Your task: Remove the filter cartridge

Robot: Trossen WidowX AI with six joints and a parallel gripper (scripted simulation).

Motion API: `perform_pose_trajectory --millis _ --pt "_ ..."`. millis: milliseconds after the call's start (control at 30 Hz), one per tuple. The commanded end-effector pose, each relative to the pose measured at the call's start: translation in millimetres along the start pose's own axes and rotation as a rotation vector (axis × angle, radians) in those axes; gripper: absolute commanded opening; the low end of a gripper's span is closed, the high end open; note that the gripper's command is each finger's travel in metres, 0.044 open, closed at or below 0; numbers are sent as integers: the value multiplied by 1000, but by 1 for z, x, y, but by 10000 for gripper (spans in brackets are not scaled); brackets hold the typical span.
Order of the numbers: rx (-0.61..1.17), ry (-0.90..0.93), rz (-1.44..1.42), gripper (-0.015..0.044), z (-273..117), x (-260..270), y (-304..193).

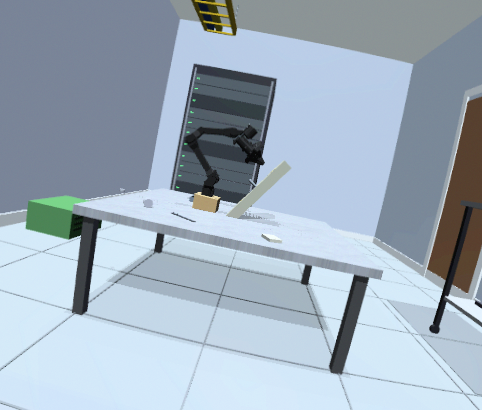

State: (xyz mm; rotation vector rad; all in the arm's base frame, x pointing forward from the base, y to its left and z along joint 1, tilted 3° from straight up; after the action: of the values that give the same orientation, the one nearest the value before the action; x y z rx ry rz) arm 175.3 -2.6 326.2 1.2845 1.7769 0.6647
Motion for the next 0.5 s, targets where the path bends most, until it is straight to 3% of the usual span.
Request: perform_pose_trajectory --millis 0,467 --pt "2 11 -12 96 1 2 -2" --pt "1 10 -12 96 20 2 0"
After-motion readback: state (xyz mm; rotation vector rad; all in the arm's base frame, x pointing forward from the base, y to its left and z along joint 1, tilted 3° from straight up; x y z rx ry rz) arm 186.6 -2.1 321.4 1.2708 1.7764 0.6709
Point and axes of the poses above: the point midway between the two fingers, 35 mm back from their tips, its own z axis out along the fingers, its own x axis across the jaws, y = z × x, the point moved 9 cm from there along -z, back along the fingers, and after that the axes turned 8 degrees about z, right-handed, at the moved point
